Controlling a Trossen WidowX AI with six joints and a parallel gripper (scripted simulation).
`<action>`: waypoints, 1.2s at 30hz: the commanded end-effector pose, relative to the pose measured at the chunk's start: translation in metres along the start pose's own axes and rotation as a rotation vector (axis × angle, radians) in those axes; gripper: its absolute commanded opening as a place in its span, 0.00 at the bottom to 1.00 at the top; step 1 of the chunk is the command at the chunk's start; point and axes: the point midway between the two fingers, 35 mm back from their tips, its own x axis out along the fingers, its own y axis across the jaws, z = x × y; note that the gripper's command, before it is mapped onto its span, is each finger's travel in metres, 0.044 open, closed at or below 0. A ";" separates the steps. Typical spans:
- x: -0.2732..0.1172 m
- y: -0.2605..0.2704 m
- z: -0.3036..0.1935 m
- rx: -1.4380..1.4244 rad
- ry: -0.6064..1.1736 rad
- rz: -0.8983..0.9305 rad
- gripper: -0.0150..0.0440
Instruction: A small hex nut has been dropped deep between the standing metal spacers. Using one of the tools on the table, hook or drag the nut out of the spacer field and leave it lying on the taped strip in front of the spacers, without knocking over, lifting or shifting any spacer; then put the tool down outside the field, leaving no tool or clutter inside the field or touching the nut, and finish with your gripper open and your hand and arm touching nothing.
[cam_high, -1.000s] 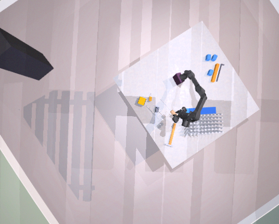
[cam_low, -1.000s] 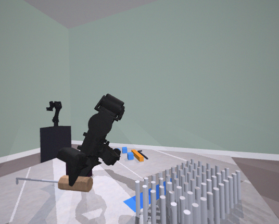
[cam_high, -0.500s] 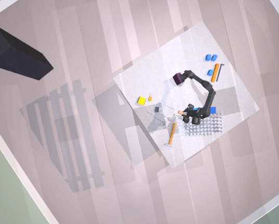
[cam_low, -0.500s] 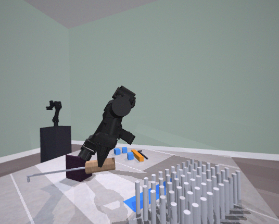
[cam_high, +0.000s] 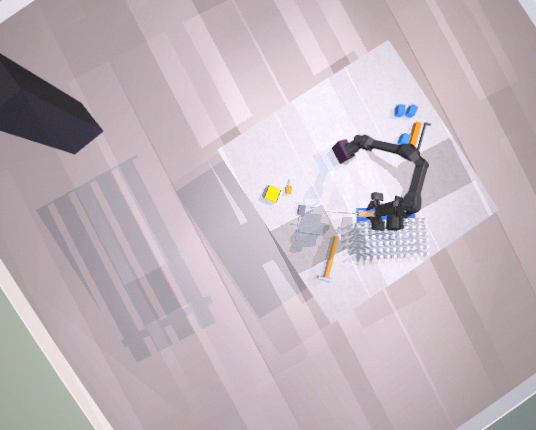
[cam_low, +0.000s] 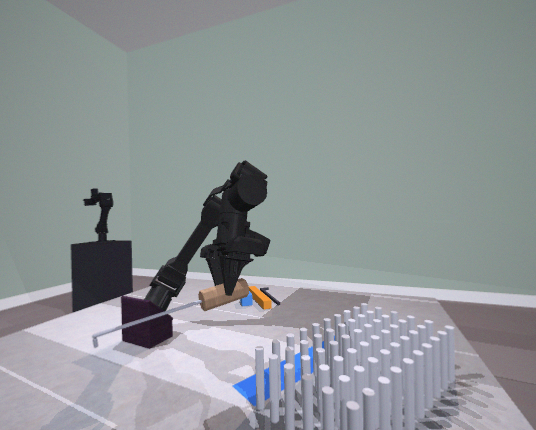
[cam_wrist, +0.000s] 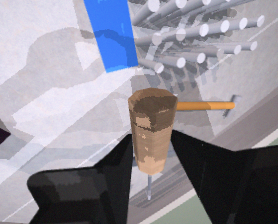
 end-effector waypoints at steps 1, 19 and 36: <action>-0.010 0.011 0.018 -0.118 -0.034 -0.027 0.25; -0.044 0.066 0.084 -0.596 -0.158 -0.158 0.25; -0.061 0.131 0.133 -1.053 -0.247 -0.317 0.25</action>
